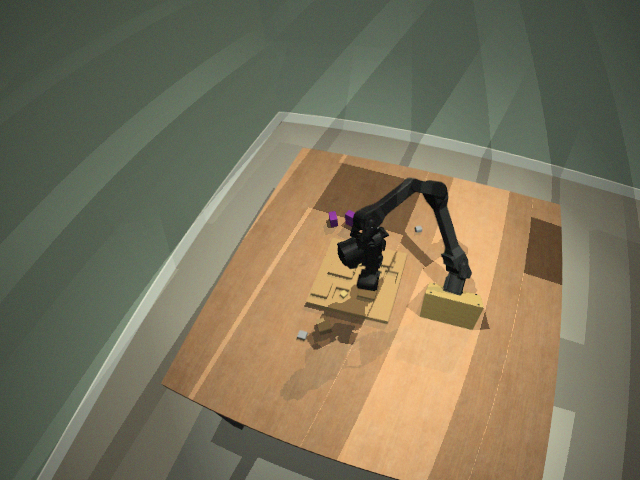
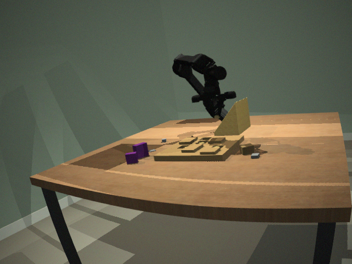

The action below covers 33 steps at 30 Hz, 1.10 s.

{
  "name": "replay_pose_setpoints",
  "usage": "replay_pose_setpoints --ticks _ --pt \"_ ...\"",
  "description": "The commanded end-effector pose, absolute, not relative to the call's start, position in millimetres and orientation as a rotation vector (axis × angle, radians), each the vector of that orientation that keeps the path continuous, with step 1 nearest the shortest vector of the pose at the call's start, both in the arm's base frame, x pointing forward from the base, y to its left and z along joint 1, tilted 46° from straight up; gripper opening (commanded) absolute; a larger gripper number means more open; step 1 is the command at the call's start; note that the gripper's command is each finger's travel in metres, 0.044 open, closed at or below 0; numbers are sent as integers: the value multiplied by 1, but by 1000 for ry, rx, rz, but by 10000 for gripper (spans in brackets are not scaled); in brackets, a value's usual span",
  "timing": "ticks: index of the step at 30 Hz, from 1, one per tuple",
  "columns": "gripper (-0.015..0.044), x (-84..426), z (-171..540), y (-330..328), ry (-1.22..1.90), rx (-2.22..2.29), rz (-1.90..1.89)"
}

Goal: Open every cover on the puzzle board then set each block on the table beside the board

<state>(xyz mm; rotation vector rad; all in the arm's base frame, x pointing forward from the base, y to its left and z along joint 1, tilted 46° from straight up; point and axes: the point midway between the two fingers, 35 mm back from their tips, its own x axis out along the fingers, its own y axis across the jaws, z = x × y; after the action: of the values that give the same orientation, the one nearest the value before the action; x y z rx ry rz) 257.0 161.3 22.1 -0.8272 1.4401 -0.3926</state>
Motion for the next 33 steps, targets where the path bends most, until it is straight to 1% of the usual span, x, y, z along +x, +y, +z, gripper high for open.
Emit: replay_pose_setpoints --ticks 1,33 --pt "80 257 14 171 1443 -825 -393" --pt "80 246 -78 250 1442 -820 -394"
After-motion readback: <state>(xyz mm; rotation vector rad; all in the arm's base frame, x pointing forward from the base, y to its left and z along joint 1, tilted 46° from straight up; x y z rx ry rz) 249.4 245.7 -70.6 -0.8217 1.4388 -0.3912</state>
